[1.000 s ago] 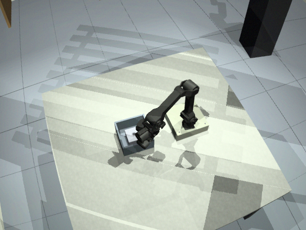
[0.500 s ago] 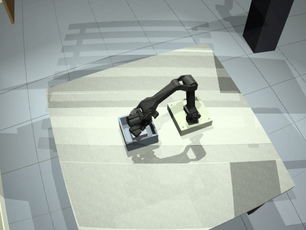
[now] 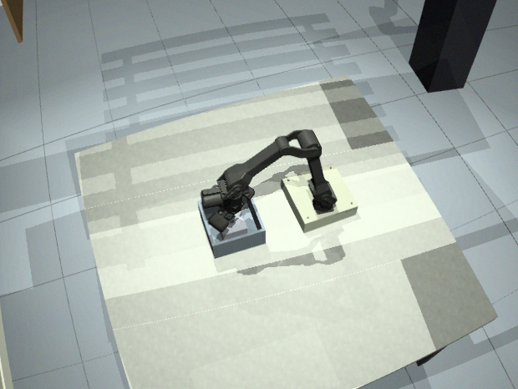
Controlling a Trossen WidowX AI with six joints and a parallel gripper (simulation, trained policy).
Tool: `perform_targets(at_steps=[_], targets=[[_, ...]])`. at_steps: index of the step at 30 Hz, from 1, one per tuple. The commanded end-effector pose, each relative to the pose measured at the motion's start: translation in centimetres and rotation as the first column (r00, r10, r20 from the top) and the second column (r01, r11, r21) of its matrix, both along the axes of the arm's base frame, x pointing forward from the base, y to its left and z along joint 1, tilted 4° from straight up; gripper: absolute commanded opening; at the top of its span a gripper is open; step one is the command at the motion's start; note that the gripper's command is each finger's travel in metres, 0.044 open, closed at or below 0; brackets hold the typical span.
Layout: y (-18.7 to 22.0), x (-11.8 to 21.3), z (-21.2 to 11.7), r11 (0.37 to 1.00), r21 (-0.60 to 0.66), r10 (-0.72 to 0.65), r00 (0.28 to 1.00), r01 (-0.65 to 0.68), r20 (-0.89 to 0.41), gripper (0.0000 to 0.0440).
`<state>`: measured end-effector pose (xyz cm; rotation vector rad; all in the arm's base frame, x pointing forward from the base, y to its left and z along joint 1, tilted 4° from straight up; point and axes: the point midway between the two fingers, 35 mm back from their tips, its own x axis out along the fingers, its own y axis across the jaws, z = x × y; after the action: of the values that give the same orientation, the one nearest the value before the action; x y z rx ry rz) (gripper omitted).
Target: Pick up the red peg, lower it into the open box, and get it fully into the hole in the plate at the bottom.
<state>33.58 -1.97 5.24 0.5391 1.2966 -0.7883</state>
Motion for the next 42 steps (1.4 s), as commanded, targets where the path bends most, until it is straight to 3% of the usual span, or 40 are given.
perform_targets(at_steps=[1, 7, 11, 22, 35, 42], targets=[[-0.2, 0.0, -1.3, 0.999, 0.026, 0.036, 0.999, -0.035, -0.023, 0.0022], [-0.4, 0.2, -2.8, 0.996, 0.063, 0.058, 0.997, -0.055, -0.051, 0.0149], [-1.1, 1.1, -2.3, 0.994, 0.067, 0.091, 0.995, -0.088, -0.046, 0.0155], [-1.1, 4.6, -0.7, 0.985, 0.149, 0.091, 0.995, -0.086, -0.029, 0.0433], [0.6, 9.9, 2.0, 0.961, 0.235, 0.129, 0.987, -0.148, 0.095, 0.044], [0.6, 9.9, 2.0, 0.96, 0.236, 0.129, 0.987, -0.149, 0.097, 0.044]])
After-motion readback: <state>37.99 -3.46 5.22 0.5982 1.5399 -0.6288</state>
